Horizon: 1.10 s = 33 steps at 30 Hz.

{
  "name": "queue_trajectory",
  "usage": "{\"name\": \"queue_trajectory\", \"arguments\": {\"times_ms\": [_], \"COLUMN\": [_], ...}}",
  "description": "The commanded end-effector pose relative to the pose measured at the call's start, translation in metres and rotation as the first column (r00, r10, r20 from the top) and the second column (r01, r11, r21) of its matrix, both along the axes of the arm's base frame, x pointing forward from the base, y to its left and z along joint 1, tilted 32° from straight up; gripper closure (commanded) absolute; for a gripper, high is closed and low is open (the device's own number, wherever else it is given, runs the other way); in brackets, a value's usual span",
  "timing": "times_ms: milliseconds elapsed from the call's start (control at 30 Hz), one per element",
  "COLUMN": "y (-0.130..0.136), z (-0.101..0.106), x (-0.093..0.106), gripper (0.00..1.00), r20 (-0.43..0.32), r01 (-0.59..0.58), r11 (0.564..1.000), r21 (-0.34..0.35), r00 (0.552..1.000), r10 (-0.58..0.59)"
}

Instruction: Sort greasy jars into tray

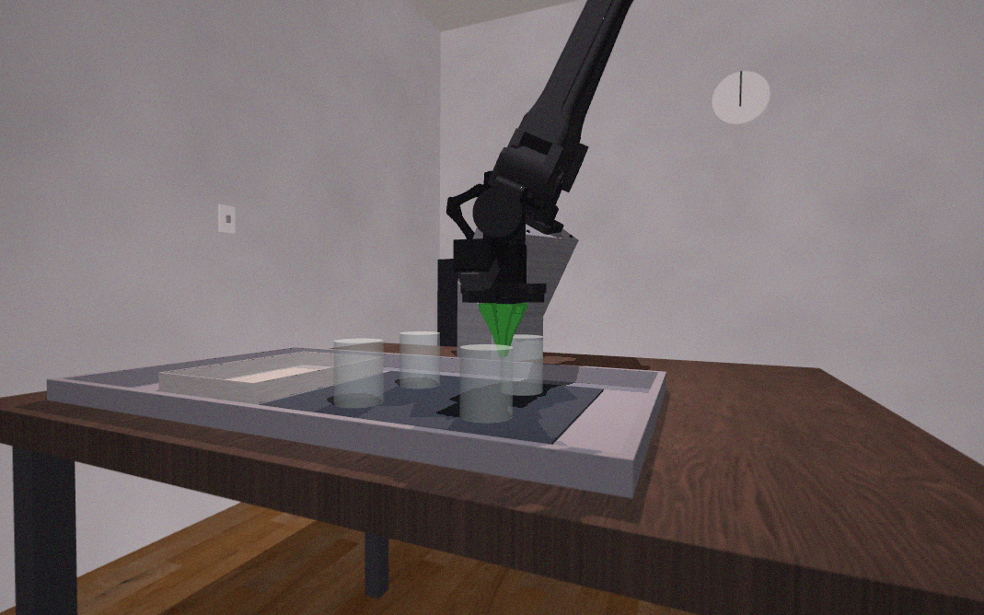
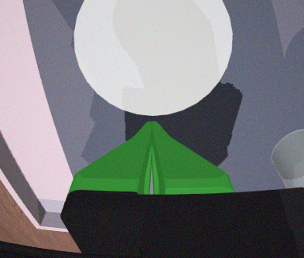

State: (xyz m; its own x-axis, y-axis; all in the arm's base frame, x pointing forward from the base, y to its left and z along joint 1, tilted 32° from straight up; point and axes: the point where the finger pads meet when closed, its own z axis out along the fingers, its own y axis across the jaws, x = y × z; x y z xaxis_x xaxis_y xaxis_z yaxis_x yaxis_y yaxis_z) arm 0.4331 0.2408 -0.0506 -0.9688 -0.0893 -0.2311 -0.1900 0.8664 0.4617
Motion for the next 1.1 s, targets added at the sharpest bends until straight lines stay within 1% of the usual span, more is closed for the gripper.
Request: {"name": "queue_trajectory", "arguments": {"times_ms": [0,1067], "y": [0.0034,0.0037], "z": [0.0093,0.0102], "x": [0.0124,0.0160], "gripper": [1.00,1.00], "r20": [0.018,0.018], "r01": [0.006,0.006], "r11": [1.000,1.000], "r21": [0.007,0.007], "r00": [1.000,1.000], "r10": [-0.006,-0.006]}}
